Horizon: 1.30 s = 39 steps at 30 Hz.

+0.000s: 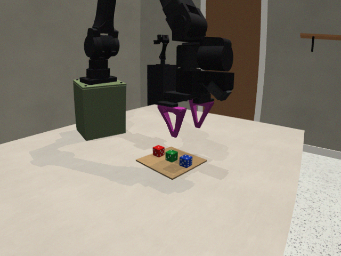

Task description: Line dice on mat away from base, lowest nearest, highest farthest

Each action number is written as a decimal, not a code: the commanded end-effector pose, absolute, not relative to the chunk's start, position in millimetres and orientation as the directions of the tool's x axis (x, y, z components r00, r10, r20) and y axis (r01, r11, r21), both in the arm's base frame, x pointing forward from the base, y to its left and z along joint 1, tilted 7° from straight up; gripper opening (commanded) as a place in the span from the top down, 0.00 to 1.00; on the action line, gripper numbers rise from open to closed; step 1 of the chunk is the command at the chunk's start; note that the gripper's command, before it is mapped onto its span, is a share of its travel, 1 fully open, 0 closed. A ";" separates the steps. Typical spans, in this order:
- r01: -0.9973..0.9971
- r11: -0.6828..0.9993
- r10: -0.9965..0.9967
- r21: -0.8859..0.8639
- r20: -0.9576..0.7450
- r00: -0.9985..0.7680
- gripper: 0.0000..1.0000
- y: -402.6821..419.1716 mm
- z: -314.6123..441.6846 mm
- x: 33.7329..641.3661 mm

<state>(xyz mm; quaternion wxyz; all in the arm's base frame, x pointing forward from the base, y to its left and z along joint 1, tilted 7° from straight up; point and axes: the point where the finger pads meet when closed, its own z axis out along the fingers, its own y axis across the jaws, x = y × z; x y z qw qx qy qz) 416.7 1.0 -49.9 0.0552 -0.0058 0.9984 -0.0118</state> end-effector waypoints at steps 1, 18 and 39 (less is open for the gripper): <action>-0.011 1.000 -0.014 -0.025 -0.147 -0.989 0.00 4.7 -38.9 432.4; -0.010 1.000 -0.014 -0.024 -0.177 -0.984 0.00 6.7 15.1 437.3; -0.011 1.000 -0.015 -0.025 -0.173 -0.985 0.00 7.7 68.0 425.7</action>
